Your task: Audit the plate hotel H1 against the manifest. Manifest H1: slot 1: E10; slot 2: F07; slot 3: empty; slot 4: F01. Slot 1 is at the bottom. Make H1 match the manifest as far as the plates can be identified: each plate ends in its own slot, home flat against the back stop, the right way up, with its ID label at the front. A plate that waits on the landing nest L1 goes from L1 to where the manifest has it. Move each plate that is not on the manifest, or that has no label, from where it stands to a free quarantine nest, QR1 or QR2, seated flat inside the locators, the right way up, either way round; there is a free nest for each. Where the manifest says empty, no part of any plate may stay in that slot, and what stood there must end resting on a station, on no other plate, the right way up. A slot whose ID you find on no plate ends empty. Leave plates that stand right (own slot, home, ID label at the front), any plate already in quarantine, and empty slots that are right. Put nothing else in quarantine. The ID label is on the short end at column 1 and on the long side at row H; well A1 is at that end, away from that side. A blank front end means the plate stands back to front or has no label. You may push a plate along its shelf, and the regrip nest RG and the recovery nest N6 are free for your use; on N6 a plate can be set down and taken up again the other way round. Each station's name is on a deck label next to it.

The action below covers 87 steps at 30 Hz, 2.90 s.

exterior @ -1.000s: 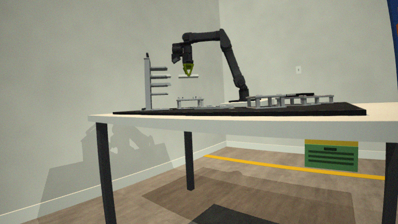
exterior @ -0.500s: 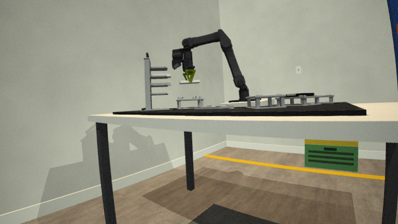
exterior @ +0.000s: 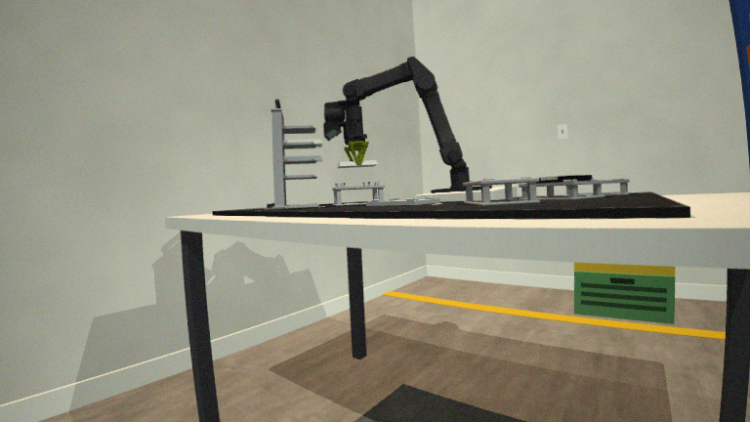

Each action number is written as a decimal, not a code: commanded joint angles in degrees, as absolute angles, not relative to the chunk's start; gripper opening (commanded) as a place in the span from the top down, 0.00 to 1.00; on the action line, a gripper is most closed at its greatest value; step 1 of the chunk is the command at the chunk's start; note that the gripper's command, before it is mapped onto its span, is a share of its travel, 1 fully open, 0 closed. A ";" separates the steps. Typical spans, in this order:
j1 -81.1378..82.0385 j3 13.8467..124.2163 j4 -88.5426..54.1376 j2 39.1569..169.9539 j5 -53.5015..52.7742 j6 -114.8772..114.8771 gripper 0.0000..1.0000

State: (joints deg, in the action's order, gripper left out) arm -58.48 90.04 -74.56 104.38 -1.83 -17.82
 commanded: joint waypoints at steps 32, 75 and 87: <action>-58.47 88.91 -72.47 103.35 -1.80 -17.78 0.14; -58.31 83.98 -66.99 103.90 -1.79 -17.62 0.14; -58.28 82.79 -65.53 104.16 -1.79 -17.59 0.14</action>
State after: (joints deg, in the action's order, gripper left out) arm -58.35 82.56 -65.76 104.53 -1.83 -17.63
